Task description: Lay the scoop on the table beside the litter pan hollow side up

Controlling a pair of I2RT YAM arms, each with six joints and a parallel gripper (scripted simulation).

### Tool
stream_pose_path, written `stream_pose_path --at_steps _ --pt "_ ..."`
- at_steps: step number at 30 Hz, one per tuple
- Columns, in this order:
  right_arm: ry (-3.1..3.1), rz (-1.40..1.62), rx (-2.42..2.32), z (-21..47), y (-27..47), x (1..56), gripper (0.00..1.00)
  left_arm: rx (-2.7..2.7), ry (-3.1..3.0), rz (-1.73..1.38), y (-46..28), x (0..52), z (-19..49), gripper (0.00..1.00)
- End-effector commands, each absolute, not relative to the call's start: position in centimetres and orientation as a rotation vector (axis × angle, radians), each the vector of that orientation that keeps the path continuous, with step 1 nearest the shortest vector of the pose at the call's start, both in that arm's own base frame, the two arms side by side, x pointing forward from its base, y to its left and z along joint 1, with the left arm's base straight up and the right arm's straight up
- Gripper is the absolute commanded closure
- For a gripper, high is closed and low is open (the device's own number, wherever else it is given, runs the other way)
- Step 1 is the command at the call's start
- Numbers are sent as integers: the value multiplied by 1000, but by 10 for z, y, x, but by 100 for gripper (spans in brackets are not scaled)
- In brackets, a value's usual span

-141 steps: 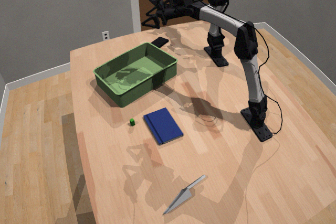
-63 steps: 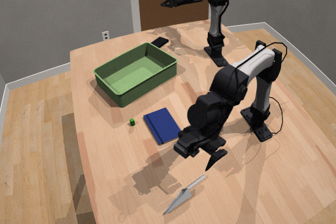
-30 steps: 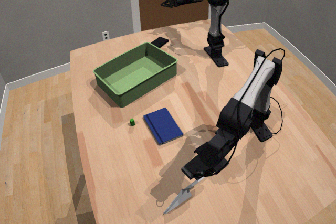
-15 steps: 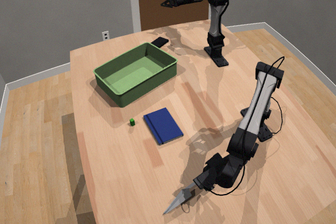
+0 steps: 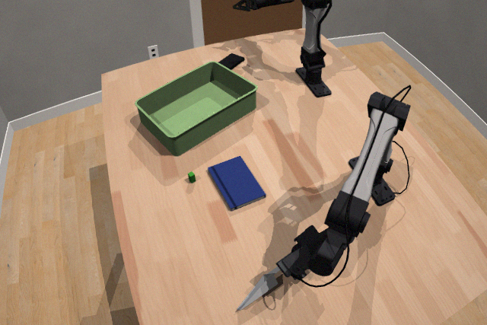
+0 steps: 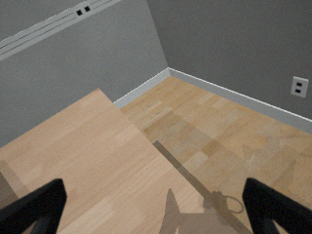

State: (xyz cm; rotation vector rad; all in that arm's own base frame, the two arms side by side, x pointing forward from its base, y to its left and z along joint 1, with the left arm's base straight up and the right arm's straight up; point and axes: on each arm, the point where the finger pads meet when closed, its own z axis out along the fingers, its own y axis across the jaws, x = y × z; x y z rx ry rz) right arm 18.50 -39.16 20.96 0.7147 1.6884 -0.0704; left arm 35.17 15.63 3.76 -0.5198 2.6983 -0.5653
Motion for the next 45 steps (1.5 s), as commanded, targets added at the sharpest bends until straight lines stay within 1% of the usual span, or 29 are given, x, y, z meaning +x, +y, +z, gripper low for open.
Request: stream_pose_path --at_steps 1,10,12,13,17,18,19,27,30,31,33,37,44,45 --pt "1682 -90 694 218 -392 185 0 -516 2681 -580 153 362 31 75" --pt "1682 -90 694 218 -392 185 0 -514 2683 -579 151 365 23 88" --pt "1682 -90 694 218 -392 185 0 -514 2683 -579 151 365 23 88" --pt "1682 -90 694 218 -392 185 0 -500 2665 -561 153 368 32 89" --pt "1682 -90 694 218 -392 185 0 -502 2666 -562 152 365 32 95" --pt "1682 -90 694 218 -392 185 0 -501 2664 -560 152 365 33 100" --pt "1682 -90 694 218 -392 185 0 -501 2662 -558 153 365 34 97" --pt "1682 -90 694 218 -392 185 0 -495 2653 -549 154 367 90 97" --pt "1682 -90 694 218 -392 185 0 -501 2631 -559 155 371 92 97" --pt "1687 -88 712 215 -393 184 0 -526 2645 -595 150 369 81 97" --pt "1696 -82 724 215 -395 190 0 -541 2605 -639 138 369 90 97" --pt "1739 -40 723 210 -389 218 0 -583 2520 -741 109 370 102 97" --pt "1870 84 549 220 -333 331 0 -658 2386 -959 27 350 124 97" --pt "1870 84 549 220 -333 331 0 -658 2386 -959 27 350 124 97"
